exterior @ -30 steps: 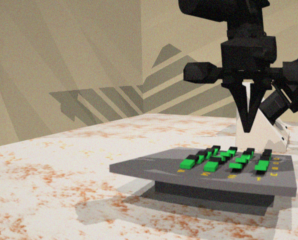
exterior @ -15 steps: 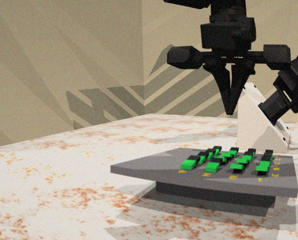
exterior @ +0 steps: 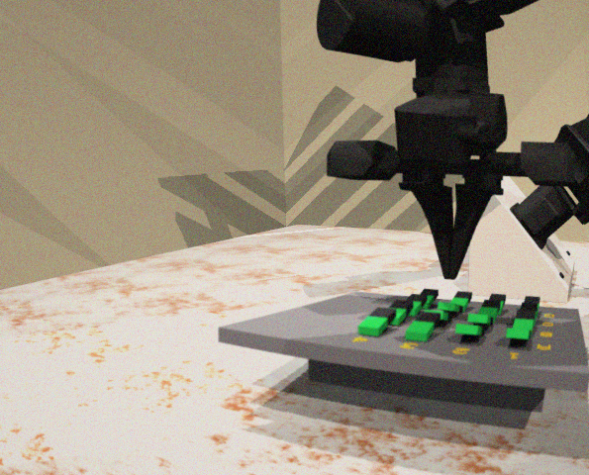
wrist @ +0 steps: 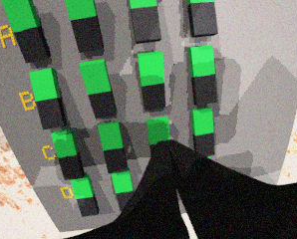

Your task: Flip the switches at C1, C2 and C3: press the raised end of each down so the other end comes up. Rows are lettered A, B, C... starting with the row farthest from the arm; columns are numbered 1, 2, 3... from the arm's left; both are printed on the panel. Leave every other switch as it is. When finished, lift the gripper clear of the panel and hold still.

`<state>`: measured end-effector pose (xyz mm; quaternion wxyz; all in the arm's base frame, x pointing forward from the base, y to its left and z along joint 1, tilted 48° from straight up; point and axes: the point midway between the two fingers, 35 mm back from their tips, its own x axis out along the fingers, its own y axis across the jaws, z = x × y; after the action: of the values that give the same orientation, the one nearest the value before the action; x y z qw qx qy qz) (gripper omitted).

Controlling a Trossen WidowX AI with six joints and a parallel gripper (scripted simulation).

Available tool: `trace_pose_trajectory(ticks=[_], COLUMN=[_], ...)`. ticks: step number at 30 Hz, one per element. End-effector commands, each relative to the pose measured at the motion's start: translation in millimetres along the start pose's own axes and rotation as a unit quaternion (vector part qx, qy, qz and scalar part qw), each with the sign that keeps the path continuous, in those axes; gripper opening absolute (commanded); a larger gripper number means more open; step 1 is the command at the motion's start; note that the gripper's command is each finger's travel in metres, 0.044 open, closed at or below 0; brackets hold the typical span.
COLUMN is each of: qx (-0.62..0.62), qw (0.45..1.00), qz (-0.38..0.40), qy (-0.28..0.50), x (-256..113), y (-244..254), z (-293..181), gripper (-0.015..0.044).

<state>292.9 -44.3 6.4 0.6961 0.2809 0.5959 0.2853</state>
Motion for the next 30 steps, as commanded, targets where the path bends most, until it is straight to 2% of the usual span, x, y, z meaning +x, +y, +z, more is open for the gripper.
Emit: trace_pose_trajectory(ticks=[1, 9, 30], qx=[0.002, 0.002, 0.002], qw=[1.000, 1.000, 1.000], qz=[0.002, 0.002, 0.002], qy=[-0.001, -0.001, -0.001], x=[4, 16, 16], y=[0, 0, 0], z=[0, 1, 1], gripper=[0.0000, 0.0000, 0.0000])
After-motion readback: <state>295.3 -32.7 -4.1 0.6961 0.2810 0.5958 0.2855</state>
